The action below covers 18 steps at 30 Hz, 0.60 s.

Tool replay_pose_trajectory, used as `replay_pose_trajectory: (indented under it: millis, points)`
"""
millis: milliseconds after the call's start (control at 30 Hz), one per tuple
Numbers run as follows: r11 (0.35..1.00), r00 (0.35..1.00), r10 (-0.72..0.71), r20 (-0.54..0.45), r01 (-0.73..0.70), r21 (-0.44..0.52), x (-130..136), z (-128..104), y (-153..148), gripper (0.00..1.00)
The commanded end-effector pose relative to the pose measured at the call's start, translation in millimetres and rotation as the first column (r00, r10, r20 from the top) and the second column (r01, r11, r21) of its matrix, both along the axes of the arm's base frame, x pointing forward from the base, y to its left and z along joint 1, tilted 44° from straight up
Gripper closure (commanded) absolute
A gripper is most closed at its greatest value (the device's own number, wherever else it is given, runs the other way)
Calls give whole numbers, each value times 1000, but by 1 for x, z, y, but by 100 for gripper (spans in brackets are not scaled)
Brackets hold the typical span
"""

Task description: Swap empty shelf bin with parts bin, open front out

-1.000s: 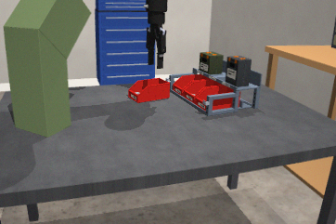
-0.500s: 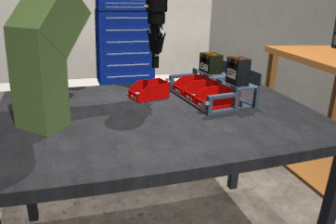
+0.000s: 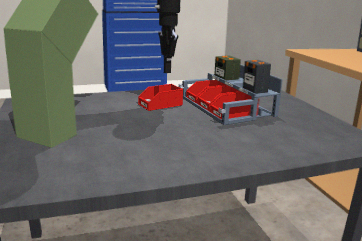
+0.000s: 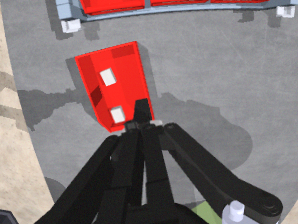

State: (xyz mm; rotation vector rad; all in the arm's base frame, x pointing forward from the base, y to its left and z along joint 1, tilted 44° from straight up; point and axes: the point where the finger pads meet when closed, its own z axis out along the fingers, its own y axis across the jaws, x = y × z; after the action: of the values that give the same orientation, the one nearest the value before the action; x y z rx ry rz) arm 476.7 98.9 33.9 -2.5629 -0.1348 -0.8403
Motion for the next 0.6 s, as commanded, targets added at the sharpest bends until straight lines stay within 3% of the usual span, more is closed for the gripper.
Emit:
replay_pose_trajectory:
  millis: [0,167,200,567]
  points:
    - [1000,1000,0,1,0,0,0,0,0,90]
    - [1000,1000,0,1,0,0,0,0,0,90]
    - [1000,1000,0,1,0,0,0,0,0,76]
    - [1000,1000,0,1,0,0,0,0,0,76]
